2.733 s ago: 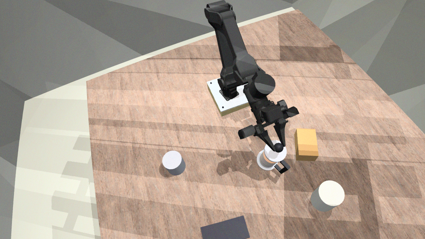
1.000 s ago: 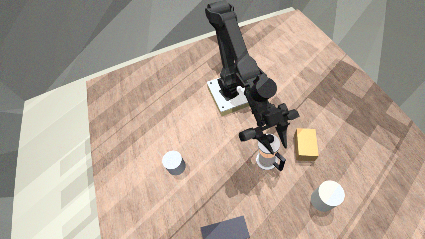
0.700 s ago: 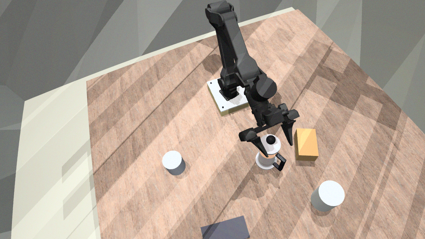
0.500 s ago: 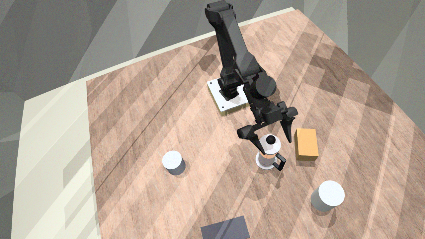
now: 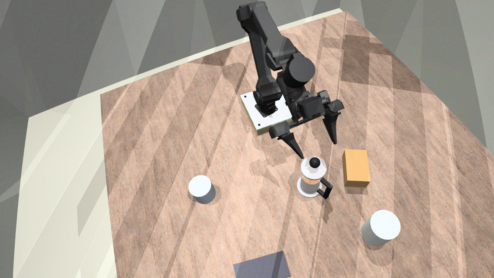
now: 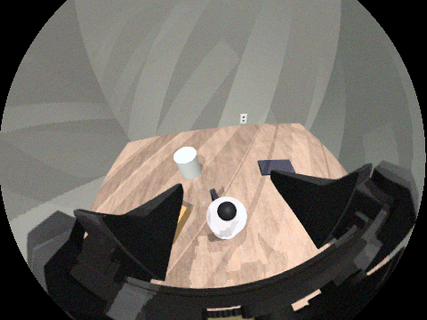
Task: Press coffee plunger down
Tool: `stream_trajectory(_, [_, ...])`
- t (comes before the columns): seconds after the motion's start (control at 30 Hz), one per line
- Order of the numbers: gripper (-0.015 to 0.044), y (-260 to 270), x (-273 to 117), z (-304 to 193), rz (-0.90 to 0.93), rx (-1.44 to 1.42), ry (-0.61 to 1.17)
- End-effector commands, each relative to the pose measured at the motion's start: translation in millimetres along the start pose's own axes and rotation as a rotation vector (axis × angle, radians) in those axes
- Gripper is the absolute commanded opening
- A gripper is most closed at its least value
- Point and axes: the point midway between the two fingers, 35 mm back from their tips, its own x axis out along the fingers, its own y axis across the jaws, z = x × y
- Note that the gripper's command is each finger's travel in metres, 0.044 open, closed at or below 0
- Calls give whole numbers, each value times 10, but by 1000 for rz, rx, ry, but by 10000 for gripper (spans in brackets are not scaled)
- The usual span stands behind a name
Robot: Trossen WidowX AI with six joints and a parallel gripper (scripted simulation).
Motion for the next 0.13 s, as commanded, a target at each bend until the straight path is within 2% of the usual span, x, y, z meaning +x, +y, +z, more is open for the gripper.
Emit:
stream_trajectory(0.0, [440,6,-32,24,3,-5,-8])
stream_trajectory(0.1, [440,6,-32,24,3,-5,-8])
